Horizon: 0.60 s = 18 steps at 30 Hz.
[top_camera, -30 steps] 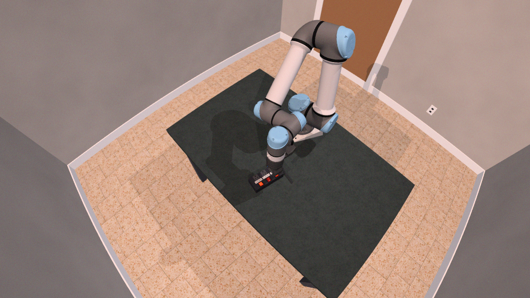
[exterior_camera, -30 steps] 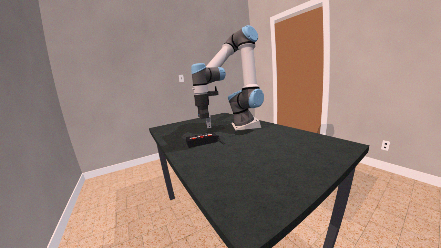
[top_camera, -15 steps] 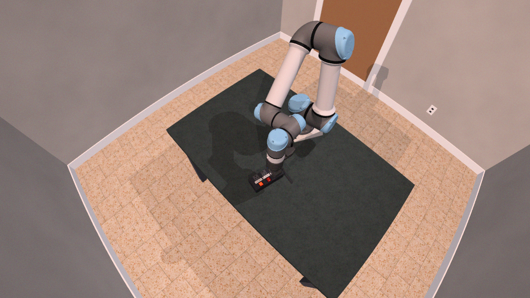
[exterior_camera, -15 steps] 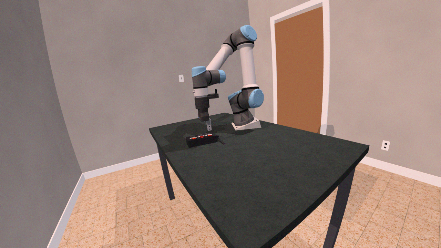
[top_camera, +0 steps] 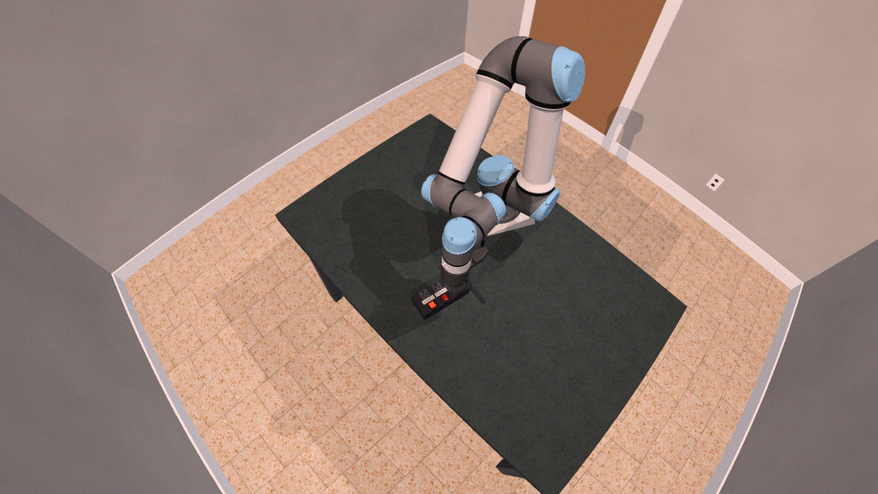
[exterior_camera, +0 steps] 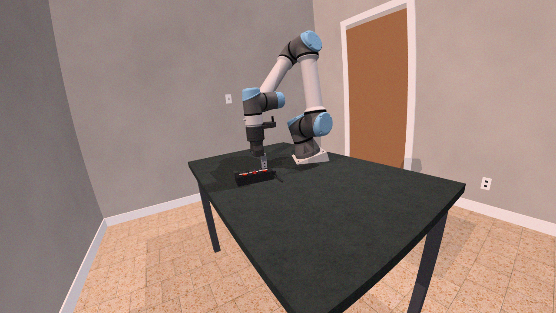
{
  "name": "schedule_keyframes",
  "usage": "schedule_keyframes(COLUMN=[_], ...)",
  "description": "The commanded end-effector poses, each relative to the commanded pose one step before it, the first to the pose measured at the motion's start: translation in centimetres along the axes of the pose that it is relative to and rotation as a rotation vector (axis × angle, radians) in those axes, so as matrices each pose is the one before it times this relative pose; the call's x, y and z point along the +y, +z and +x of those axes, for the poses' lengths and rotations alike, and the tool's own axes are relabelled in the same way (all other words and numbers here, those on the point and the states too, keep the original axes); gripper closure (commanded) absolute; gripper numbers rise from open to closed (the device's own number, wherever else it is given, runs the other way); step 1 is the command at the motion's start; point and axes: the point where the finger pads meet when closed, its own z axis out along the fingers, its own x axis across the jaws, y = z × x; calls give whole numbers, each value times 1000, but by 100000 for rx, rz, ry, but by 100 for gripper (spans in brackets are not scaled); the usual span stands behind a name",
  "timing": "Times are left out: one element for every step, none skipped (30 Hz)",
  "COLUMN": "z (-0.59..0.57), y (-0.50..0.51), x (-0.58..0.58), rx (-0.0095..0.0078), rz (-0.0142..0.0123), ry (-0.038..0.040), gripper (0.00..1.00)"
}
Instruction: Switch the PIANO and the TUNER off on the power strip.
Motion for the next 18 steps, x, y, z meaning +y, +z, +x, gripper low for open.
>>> schedule_keyframes(z=[16, 0, 0, 0, 0, 0, 0, 0, 0, 0, 0, 0, 0, 0, 0, 0, 0, 0], y=[370, 64, 58, 51, 44, 37, 31, 25, 0, 0, 20, 15, 10, 6, 3, 1, 0, 0], x=[41, 0, 0, 0, 0, 0, 0, 0, 0, 0, 0, 0, 0, 0, 0, 0, 0, 0], rx=[47, 0, 0, 0, 0, 0, 0, 0, 0, 0, 0, 0, 0, 0, 0, 0, 0, 0], rz=[-126, 0, 0, 0, 0, 0, 0, 0, 0, 0, 0, 0, 0, 0, 0, 0, 0, 0], ry=[5, 0, 0, 0, 0, 0, 0, 0, 0, 0, 0, 0, 0, 0, 0, 0, 0, 0], gripper=[100, 100, 100, 100, 100, 100, 100, 100, 100, 100, 100, 100, 100, 100, 100, 100, 100, 100])
